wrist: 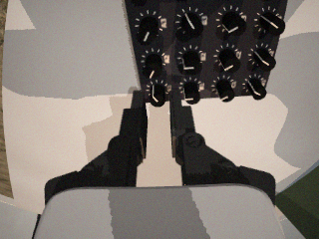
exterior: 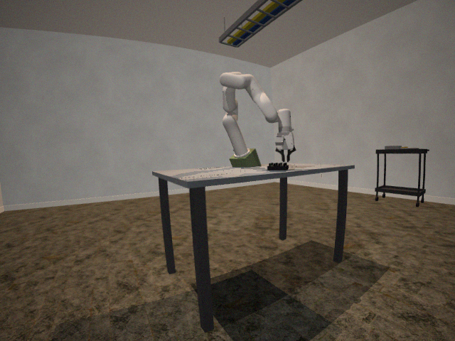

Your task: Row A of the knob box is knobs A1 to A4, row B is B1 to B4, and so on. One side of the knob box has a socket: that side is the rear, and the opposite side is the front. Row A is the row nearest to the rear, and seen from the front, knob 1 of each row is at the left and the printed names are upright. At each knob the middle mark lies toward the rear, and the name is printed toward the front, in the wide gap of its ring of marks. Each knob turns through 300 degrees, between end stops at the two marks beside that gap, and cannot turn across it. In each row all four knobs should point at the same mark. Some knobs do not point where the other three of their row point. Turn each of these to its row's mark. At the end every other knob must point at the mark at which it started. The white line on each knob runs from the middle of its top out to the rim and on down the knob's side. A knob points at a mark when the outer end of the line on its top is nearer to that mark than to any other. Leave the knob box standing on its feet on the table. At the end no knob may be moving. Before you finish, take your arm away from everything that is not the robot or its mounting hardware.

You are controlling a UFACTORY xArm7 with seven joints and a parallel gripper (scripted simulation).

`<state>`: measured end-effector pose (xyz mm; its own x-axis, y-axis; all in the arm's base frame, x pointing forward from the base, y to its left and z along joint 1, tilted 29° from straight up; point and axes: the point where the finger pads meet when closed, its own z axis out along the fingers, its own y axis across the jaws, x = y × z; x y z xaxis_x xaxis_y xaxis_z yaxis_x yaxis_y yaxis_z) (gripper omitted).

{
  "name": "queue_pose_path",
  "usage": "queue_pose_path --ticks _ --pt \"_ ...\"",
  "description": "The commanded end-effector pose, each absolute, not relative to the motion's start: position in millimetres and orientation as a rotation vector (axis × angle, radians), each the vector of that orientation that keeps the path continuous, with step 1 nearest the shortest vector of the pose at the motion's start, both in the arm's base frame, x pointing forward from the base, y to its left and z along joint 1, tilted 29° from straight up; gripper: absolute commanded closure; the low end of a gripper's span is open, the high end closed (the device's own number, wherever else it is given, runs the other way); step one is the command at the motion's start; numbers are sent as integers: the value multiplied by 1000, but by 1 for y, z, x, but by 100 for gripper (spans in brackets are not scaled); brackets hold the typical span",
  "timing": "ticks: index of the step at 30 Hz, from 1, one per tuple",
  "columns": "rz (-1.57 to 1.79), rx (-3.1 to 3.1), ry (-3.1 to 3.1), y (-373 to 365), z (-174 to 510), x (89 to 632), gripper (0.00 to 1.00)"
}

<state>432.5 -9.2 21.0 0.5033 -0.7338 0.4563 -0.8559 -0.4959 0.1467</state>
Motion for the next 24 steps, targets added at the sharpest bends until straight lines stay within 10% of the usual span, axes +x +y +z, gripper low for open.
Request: queue_pose_path --ticks 1,24 --pt "482 2399 -1324 -8 22 434 81" --pt "482 2399 -1324 -11 17 434 81"
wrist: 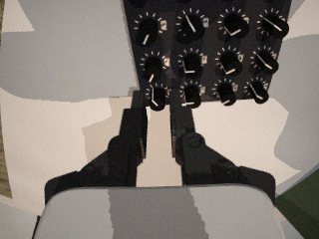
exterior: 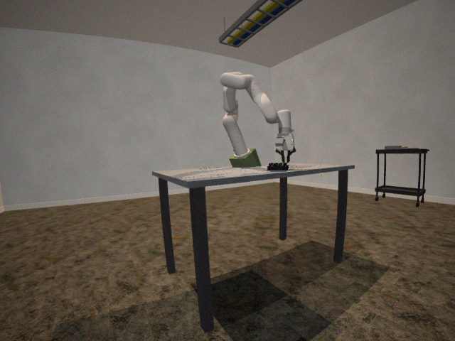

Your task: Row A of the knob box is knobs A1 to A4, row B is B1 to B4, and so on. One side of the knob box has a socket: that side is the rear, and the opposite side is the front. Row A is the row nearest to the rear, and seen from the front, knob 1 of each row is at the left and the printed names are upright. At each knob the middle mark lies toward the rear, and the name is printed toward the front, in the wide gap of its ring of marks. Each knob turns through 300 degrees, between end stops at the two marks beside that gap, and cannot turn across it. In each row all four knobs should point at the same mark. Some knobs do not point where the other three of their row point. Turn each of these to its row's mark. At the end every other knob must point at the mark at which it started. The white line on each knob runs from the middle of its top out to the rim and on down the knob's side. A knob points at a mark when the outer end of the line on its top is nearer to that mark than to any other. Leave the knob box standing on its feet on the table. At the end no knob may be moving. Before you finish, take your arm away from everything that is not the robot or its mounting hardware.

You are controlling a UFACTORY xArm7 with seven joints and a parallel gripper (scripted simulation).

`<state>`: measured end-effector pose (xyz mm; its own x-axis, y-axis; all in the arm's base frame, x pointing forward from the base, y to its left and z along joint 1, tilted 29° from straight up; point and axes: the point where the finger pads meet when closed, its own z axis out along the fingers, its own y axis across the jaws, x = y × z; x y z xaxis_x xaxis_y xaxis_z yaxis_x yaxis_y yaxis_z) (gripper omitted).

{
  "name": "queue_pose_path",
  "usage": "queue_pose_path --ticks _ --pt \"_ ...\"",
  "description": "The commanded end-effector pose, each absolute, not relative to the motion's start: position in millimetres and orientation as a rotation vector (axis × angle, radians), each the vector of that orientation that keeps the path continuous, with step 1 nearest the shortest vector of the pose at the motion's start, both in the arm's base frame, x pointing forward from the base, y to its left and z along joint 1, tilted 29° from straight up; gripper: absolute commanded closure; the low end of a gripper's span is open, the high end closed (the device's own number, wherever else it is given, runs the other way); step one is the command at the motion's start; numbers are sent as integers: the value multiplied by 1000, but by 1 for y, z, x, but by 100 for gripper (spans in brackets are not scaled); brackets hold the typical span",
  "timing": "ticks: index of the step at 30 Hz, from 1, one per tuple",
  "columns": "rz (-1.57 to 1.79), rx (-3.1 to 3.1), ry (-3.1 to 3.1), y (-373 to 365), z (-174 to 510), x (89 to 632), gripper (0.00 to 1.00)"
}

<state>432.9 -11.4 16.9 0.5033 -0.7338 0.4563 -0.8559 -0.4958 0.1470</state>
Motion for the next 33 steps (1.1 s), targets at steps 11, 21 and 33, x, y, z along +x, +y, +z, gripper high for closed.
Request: queue_pose_path --ticks 11,21,33 --pt "482 2399 -1324 -13 11 435 81" --pt "482 2399 -1324 -13 11 435 81" --pt "482 2399 -1324 -13 11 435 81"
